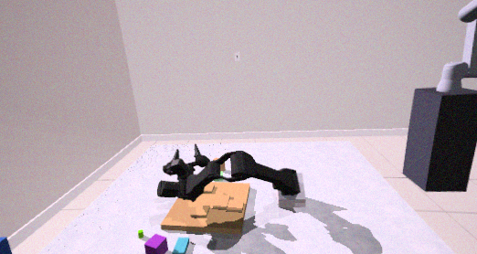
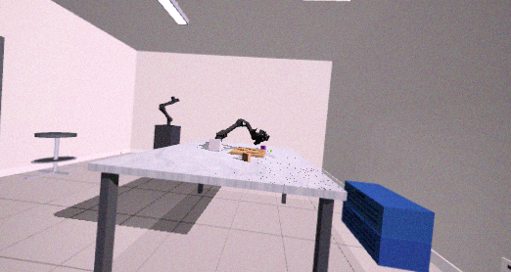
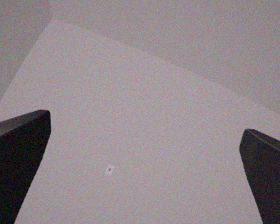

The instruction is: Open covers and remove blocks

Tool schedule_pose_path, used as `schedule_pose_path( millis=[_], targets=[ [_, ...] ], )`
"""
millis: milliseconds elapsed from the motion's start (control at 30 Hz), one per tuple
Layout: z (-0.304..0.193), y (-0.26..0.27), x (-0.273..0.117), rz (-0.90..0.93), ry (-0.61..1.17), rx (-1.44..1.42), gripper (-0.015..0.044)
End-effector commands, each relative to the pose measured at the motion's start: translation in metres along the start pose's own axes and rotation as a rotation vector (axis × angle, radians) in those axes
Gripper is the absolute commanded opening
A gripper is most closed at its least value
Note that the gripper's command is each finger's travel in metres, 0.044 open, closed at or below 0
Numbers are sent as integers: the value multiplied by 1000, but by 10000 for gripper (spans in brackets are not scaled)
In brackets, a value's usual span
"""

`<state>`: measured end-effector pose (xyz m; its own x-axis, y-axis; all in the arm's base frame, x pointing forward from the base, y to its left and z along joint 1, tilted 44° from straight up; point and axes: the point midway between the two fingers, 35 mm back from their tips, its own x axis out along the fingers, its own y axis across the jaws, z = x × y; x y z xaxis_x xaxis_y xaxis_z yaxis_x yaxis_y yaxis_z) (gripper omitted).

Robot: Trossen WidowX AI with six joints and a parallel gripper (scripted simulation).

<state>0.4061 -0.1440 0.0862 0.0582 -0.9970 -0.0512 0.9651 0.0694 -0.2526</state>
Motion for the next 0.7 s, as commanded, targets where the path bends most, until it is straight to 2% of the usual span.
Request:
schedule_pose_path(
  millis=[0,467,667],
  targets=[
    [0,0,0,3,3,-3,374],
    [-26,17,9,243,234,-262,6],
    [-40,19,7,354,343,-368,0]
  ],
)
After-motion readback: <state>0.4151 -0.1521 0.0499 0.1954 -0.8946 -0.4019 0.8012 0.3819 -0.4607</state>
